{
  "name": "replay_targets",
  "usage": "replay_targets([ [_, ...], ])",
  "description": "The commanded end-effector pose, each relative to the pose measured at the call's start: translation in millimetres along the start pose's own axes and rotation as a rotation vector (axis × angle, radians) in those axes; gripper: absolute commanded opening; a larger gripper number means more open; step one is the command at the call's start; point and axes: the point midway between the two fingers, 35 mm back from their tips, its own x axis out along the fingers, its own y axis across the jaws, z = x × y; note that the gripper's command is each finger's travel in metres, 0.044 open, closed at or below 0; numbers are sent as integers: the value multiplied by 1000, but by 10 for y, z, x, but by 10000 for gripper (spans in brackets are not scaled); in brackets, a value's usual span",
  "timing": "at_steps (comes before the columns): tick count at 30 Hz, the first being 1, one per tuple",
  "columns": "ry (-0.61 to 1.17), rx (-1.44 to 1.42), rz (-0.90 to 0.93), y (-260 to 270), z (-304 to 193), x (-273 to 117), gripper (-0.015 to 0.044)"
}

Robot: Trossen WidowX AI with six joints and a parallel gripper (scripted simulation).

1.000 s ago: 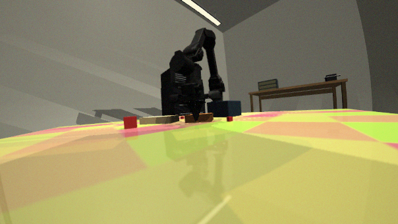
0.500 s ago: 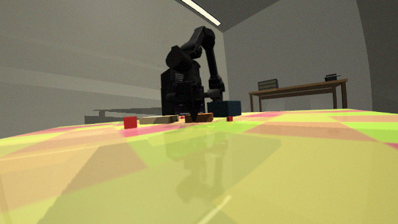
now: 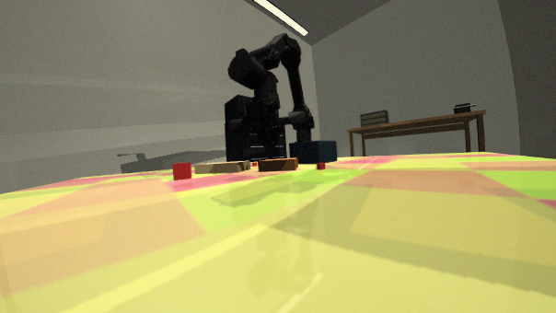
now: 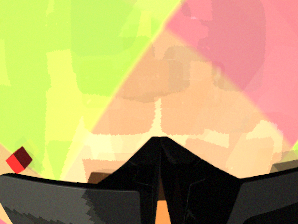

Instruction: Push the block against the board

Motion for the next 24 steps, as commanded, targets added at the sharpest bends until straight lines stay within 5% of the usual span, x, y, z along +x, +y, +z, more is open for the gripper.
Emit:
replay_targets([
  [1, -18, 1, -6, -8, 33, -231, 0],
  [24, -20, -638, -9, 403, -336, -239, 0],
])
